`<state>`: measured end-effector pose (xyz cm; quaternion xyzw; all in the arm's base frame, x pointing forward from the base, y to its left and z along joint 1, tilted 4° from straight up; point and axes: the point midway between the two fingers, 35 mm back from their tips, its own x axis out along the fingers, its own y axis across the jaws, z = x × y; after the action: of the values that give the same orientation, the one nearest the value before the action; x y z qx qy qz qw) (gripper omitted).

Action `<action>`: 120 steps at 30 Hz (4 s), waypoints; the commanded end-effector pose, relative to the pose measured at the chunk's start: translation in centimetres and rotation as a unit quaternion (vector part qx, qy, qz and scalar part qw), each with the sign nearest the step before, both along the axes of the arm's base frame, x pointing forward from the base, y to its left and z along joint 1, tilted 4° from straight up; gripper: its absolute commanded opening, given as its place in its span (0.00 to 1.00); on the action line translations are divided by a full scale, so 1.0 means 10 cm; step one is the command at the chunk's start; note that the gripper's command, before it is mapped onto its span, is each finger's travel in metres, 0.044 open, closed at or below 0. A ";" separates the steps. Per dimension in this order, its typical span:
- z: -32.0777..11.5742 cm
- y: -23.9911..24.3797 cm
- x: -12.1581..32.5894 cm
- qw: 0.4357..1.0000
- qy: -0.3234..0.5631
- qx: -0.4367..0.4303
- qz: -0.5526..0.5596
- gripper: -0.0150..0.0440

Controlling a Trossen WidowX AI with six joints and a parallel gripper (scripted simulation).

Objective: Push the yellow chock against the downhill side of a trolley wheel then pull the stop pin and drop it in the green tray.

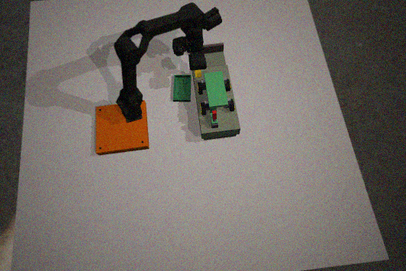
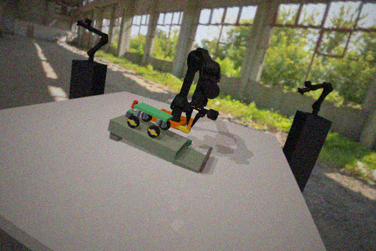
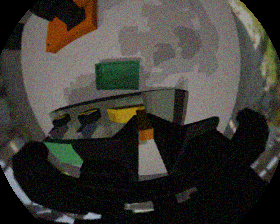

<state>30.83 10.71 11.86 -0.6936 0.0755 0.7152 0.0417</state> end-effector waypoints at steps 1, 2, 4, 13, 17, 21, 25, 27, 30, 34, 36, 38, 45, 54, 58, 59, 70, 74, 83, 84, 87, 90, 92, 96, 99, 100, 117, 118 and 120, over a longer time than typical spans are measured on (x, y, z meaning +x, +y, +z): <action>-0.11 -0.01 -0.01 1.000 0.001 -0.002 0.002 0.25; -0.13 -0.02 -0.01 1.000 0.001 -0.002 0.002 0.25; -0.18 -0.02 -0.01 1.000 0.001 -0.002 0.002 0.25; -0.33 -0.04 -0.01 1.000 0.001 -0.003 0.002 0.25; -0.31 -0.06 -0.02 1.000 0.001 -0.003 0.002 0.25; -0.30 -0.10 -0.02 1.000 0.001 -0.003 0.002 0.25; -0.30 -0.13 -0.03 1.000 0.001 -0.003 0.002 0.25; -0.30 -0.15 -0.03 1.000 0.001 -0.003 0.002 0.25; -0.30 -0.18 -0.04 1.000 0.001 -0.003 0.002 0.25; -0.29 -0.21 -0.04 1.000 0.001 -0.003 0.002 0.25; -0.29 -0.23 -0.05 1.000 0.001 -0.003 0.002 0.25; -0.29 -0.24 -0.05 1.000 0.001 -0.003 0.002 0.25; -0.29 -0.30 -0.06 1.000 0.001 -0.004 0.002 0.25; -0.28 -0.38 -0.07 1.000 0.001 -0.004 0.002 0.25; -0.29 -0.34 -0.06 1.000 0.003 -0.002 0.001 0.25; -0.29 -0.34 -0.06 1.000 0.003 -0.002 0.001 0.25; -0.29 -0.34 -0.06 1.000 0.003 -0.002 0.001 0.52; -0.29 -0.34 -0.06 1.000 0.003 -0.002 0.001 0.58; -0.03 -0.33 -0.07 1.000 0.001 -0.004 0.002 0.58; 0.00 -0.32 -0.07 1.000 0.001 -0.004 0.002 0.58; 0.08 -0.32 -0.07 1.000 0.001 -0.004 0.002 0.58; 0.17 -0.31 -0.06 1.000 0.001 -0.004 0.002 0.58; 0.22 -0.31 -0.06 1.000 0.001 -0.004 0.002 0.58; 0.31 -0.31 -0.05 1.000 0.001 -0.004 0.002 0.58; 0.22 -0.31 -0.06 1.000 0.004 -0.002 0.005 0.71; 0.22 -0.31 -0.06 1.000 0.004 -0.002 0.005 0.75; 0.50 -1.28 0.24 0.916 -0.081 -0.043 -0.390 0.58; 0.51 -1.38 0.24 0.903 -0.082 -0.048 -0.420 0.58; 0.53 -1.57 0.21 0.872 -0.084 -0.060 -0.478 0.58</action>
<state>33.14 -1.82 16.73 -0.6665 0.3609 0.5845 0.2897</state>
